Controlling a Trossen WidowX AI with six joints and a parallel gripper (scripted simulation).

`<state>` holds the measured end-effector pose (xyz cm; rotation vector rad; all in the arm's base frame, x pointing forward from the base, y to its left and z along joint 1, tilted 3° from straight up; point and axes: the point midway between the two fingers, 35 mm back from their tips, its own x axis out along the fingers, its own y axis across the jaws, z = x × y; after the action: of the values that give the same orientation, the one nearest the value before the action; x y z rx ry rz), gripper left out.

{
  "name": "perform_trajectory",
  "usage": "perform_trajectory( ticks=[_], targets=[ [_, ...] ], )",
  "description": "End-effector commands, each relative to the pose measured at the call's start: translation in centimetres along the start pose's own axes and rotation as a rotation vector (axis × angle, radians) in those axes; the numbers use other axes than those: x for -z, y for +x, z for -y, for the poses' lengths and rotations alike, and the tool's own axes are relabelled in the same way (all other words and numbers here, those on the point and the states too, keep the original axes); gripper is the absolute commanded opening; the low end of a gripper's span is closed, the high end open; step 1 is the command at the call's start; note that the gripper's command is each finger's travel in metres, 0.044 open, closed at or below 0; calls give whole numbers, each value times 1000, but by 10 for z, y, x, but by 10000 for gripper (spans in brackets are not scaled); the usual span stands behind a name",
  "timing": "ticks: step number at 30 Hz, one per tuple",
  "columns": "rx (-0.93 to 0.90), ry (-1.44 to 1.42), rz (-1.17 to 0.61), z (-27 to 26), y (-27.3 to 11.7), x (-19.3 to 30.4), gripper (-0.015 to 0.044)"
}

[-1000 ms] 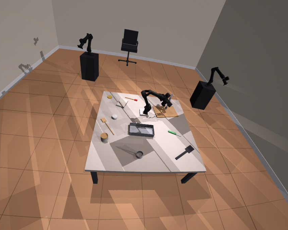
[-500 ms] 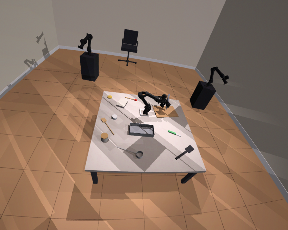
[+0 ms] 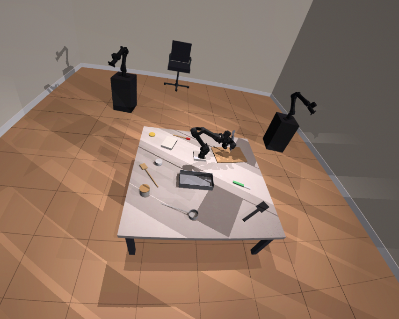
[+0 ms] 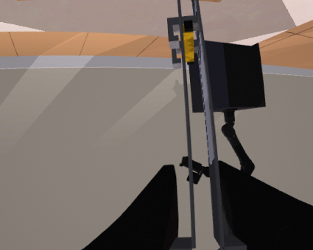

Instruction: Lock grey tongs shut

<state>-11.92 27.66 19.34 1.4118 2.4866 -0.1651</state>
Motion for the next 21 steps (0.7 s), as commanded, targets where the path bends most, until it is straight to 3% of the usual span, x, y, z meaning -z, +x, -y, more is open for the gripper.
perform_trajectory(
  ticks=[1,21],
  targets=[
    [4,4,-7,1,0,1,-150],
    [4,5,1,0,1,2,-150]
  ],
)
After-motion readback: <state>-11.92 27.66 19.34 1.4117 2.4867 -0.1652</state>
